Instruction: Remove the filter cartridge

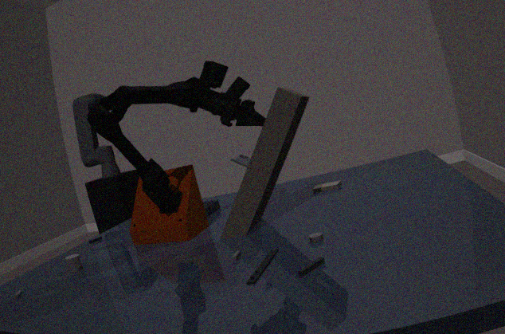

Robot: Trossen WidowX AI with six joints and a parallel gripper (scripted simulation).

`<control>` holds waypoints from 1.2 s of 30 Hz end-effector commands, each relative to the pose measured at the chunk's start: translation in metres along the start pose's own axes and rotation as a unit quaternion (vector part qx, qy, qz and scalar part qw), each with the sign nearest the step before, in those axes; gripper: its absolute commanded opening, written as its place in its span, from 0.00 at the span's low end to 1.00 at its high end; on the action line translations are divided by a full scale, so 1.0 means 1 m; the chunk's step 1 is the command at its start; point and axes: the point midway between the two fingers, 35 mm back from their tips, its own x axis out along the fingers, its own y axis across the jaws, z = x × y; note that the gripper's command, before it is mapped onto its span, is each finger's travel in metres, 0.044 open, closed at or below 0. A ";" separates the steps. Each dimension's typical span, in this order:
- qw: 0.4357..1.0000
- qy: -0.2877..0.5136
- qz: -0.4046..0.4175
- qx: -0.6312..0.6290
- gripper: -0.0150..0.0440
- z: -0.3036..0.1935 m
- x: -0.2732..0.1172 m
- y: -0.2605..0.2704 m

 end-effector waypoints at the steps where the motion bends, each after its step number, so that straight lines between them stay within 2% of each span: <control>1: 1.000 0.001 0.002 -0.003 0.45 -0.001 0.000 0.001; 36: 1.000 0.000 0.002 -0.003 0.45 0.001 0.003 0.001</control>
